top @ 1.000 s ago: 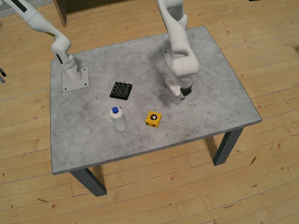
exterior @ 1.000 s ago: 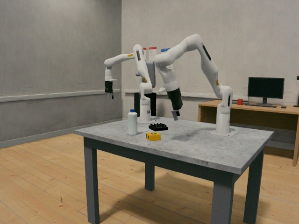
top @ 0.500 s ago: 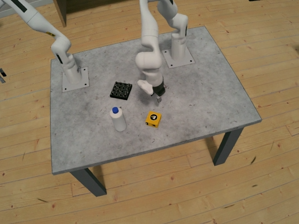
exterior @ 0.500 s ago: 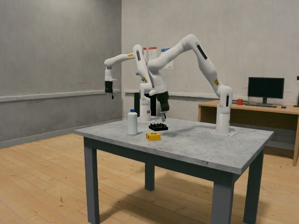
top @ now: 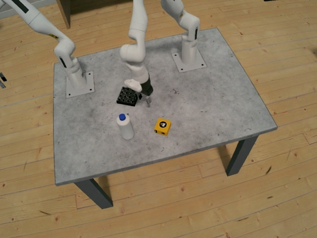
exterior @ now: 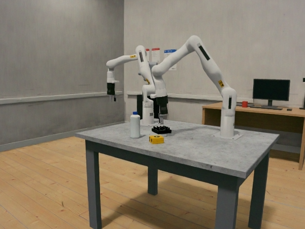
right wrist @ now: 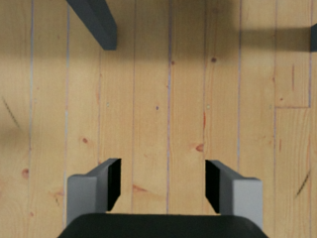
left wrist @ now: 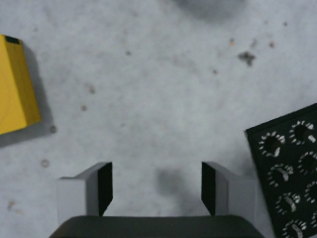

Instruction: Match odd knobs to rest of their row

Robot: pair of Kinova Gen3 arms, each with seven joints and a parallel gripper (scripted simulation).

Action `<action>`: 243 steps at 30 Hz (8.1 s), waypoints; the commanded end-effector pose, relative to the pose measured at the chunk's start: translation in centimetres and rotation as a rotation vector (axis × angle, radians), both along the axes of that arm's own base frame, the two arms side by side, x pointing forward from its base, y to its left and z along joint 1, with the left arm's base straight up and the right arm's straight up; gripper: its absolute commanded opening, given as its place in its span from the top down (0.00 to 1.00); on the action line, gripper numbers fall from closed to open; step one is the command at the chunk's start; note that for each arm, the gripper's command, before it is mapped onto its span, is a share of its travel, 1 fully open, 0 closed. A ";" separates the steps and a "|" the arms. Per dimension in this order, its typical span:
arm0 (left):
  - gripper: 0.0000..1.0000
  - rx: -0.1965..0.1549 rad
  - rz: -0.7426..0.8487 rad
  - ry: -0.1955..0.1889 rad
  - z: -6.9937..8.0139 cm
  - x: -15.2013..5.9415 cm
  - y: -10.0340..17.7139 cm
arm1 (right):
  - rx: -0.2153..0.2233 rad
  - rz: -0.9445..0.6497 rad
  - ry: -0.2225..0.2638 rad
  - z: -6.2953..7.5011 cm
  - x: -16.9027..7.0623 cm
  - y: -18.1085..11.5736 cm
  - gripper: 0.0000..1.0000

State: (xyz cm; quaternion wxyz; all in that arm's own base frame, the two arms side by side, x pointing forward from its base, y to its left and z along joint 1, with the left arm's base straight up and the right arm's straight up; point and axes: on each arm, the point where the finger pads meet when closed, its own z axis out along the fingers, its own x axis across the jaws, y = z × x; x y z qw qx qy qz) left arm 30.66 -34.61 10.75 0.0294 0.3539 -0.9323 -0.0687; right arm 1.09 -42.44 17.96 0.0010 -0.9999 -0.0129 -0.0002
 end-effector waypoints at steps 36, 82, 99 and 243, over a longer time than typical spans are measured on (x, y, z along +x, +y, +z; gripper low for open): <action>0.00 -0.089 0.323 -0.120 -2.1 -12.3 -7.1 | -0.002 0.000 0.000 0.1 0.0 0.0 0.00; 0.00 -0.091 0.330 -0.121 -2.1 -12.6 -7.2 | -0.002 0.000 0.000 0.1 0.0 0.0 0.00; 0.00 -0.091 0.330 -0.121 -2.1 -12.6 -7.2 | -0.002 0.000 0.000 0.1 0.0 0.0 0.00; 0.00 -0.106 -0.166 -0.090 -2.2 -17.3 -6.0 | -0.002 0.000 0.000 0.1 0.0 0.0 0.00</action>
